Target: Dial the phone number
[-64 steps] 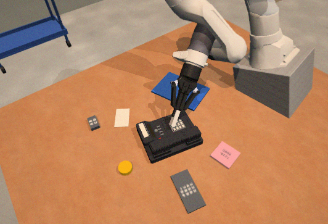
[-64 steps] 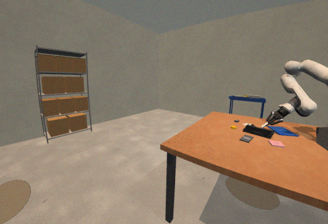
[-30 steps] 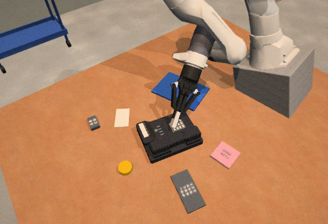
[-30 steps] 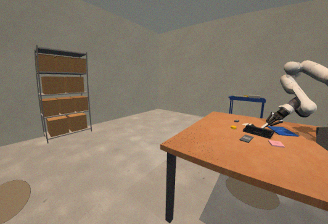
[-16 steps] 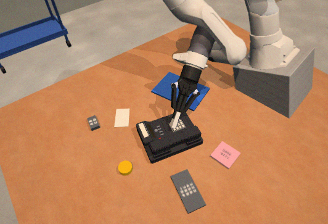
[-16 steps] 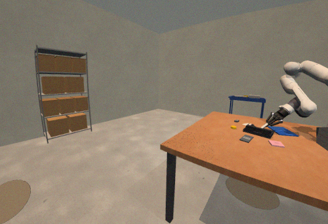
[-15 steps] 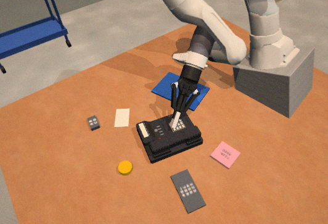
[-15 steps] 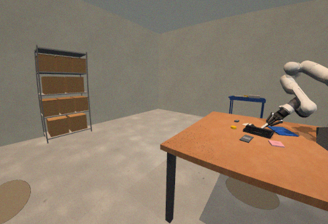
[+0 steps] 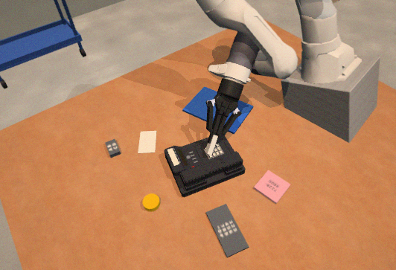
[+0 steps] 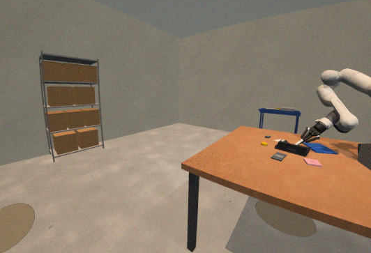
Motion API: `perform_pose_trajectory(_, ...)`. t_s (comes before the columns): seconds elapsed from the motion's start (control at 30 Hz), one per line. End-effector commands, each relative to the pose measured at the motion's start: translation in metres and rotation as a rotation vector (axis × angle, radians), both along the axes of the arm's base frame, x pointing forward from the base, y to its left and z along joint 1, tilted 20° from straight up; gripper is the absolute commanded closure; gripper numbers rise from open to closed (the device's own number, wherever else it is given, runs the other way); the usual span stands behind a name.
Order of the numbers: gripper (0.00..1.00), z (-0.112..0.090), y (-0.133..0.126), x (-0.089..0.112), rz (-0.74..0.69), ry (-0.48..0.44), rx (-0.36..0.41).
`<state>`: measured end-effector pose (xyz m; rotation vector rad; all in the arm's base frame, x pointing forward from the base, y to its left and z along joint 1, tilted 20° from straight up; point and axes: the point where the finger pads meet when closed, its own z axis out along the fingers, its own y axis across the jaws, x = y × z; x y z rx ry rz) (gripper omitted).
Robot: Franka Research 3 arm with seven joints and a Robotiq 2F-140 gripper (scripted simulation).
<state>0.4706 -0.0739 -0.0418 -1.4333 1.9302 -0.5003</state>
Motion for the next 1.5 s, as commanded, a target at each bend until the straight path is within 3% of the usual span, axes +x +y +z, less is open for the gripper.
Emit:
perform_pose_trajectory(0.0, 1.0, -0.001, -0.002, 0.0, -0.001, -0.001, -0.001)
perform_pose_trajectory(0.57, 1.0, -0.002, -0.002, 0.0, -0.001, -0.001, -0.001)
perform_pose_trajectory(1.1, 1.0, 0.01, 0.002, -0.001, -0.001, -0.001, -0.001)
perform_pose_trajectory(1.47, 1.0, 0.008, 0.005, -0.013, -0.001, -0.001, -0.001)
